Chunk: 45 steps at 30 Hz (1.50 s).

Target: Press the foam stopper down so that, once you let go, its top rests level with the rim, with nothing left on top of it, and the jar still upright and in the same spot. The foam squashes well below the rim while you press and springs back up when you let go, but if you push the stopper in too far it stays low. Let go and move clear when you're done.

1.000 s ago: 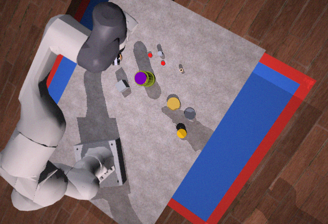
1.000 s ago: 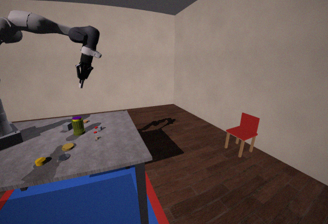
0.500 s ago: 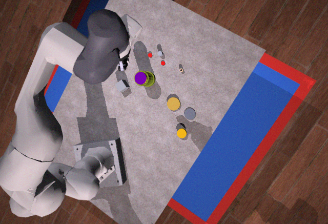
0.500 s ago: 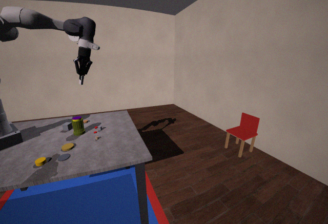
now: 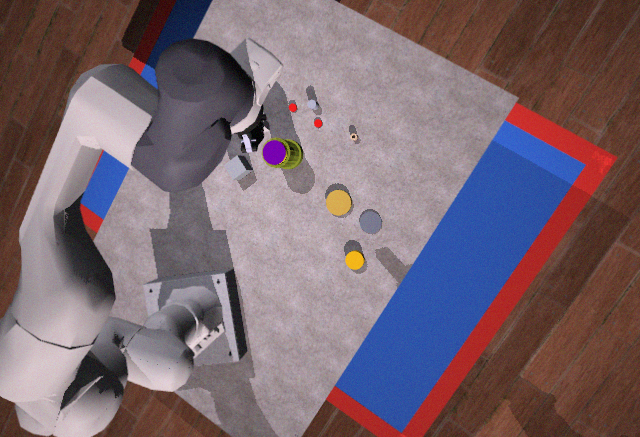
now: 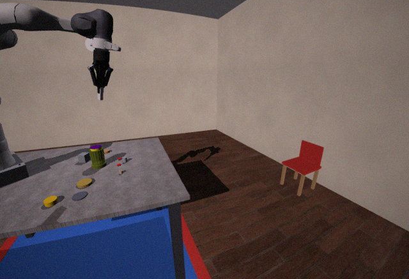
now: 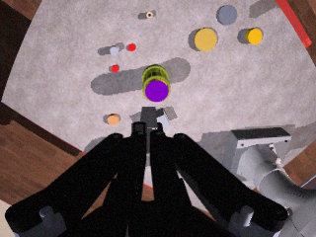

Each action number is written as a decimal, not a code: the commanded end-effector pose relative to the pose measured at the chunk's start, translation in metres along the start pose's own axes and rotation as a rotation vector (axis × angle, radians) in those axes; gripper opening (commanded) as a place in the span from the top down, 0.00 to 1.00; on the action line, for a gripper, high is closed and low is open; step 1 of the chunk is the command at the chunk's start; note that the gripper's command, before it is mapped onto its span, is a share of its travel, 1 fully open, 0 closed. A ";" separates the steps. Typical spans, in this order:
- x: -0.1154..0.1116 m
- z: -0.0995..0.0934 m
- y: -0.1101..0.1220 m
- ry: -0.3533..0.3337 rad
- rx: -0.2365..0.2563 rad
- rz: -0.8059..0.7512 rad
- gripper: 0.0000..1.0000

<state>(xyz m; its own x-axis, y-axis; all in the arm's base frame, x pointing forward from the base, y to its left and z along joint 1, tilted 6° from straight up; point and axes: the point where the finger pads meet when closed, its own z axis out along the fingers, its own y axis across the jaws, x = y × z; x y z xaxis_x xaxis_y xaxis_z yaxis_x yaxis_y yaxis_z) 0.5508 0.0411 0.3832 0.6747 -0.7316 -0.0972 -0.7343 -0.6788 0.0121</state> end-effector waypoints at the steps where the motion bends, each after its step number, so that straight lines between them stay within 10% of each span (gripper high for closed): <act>1: 0.002 0.003 0.000 0.006 -0.006 -0.025 1.00; 8: 0.002 0.003 0.000 0.006 -0.006 -0.025 1.00; 9: 0.030 -0.028 0.024 0.100 0.009 -0.052 1.00; 26: 0.030 -0.028 0.024 0.100 0.009 -0.052 1.00; 27: 0.031 -0.005 0.018 0.110 0.002 -0.116 1.00; 44: 0.031 -0.005 0.018 0.110 0.002 -0.116 1.00; 45: 0.031 0.019 0.012 0.120 -0.005 -0.181 1.00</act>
<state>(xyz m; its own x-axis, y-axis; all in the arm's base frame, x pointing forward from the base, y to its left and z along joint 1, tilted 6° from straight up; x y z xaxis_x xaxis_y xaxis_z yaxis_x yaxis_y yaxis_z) 0.5580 0.0060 0.3814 0.7544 -0.6563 0.0092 -0.6564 -0.7544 0.0052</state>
